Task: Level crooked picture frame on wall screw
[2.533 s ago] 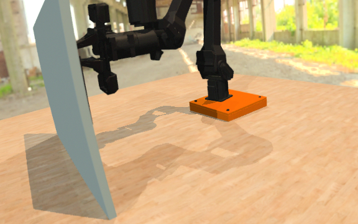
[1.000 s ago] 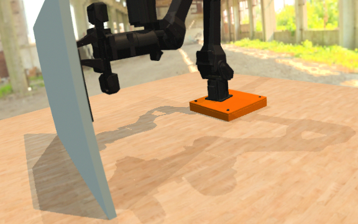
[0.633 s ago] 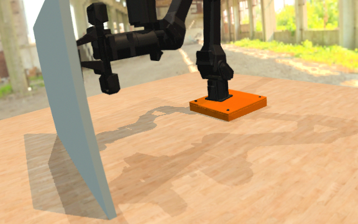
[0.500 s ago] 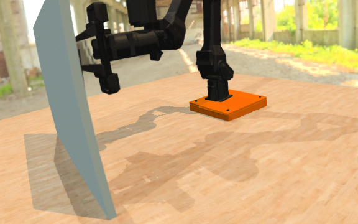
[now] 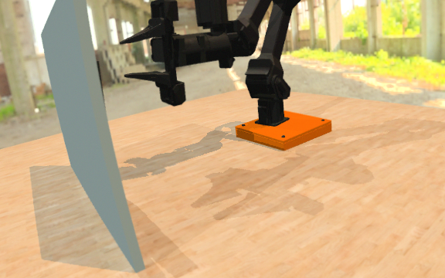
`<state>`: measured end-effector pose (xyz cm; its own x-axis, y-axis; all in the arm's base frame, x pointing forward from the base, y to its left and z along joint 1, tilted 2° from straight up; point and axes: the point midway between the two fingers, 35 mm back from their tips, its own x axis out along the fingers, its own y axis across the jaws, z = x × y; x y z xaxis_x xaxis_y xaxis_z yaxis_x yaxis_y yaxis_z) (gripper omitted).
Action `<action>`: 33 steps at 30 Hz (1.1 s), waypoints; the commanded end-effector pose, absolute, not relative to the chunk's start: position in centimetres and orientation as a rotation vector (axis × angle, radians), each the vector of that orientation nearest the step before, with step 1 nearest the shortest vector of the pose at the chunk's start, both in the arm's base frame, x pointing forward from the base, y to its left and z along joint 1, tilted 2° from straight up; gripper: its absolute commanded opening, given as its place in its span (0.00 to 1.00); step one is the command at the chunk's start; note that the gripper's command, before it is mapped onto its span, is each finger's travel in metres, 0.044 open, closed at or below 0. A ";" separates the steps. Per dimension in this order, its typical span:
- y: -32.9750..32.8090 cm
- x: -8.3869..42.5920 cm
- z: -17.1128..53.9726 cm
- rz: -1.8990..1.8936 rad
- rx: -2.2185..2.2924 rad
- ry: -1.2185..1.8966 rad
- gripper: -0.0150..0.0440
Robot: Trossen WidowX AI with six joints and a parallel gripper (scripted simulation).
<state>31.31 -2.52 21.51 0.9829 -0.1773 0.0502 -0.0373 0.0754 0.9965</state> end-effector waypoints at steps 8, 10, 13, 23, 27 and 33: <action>-1.4 28.7 21.8 -0.111 1.468 -0.169 0.69; -0.7 27.6 22.4 -0.111 1.467 -0.169 0.69; 0.0 25.8 23.3 -0.113 1.465 -0.169 0.69; -0.1 19.4 24.2 -0.120 1.456 -0.164 0.69; -0.2 18.9 24.1 -0.120 1.456 -0.164 0.69; 0.0 19.5 24.0 -0.118 1.460 -0.159 0.69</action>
